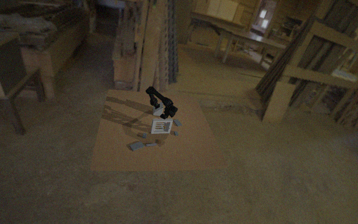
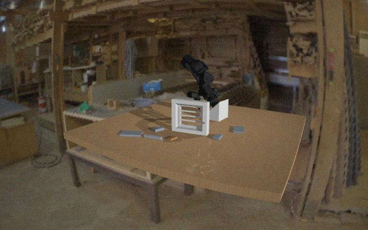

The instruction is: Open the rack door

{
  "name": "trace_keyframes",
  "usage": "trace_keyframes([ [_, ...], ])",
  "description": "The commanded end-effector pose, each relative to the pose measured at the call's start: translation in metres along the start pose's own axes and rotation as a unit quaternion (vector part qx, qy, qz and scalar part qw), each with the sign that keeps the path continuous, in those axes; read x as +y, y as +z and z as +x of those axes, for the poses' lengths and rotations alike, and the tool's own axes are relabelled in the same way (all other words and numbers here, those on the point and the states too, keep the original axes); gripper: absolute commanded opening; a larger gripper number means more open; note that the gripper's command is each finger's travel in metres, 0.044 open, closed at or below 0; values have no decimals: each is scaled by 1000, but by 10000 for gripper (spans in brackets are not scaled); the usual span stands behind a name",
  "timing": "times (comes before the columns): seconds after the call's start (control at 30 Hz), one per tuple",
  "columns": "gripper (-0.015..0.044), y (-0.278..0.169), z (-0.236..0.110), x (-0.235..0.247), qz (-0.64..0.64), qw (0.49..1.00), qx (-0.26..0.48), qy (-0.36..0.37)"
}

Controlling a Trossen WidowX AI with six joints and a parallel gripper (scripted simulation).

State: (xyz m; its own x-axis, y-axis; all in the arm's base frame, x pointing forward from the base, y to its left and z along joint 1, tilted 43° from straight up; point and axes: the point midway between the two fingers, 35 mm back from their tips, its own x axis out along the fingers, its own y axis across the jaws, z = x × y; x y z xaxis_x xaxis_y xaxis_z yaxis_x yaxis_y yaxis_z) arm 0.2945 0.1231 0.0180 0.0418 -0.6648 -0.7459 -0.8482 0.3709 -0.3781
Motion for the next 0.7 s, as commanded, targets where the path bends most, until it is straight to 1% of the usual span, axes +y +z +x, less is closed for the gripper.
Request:
trace_keyframes([
  [0.0,283,0,0,-1,138,990,0,-3],
  [0.17,283,0,0,-1,260,966,-1,-2],
  [0.33,283,0,0,0,377,926,-1,-2],
  [0.5,283,0,0,0,488,873,-1,-2],
  [0.67,283,0,0,0,592,806,-1,-2],
])
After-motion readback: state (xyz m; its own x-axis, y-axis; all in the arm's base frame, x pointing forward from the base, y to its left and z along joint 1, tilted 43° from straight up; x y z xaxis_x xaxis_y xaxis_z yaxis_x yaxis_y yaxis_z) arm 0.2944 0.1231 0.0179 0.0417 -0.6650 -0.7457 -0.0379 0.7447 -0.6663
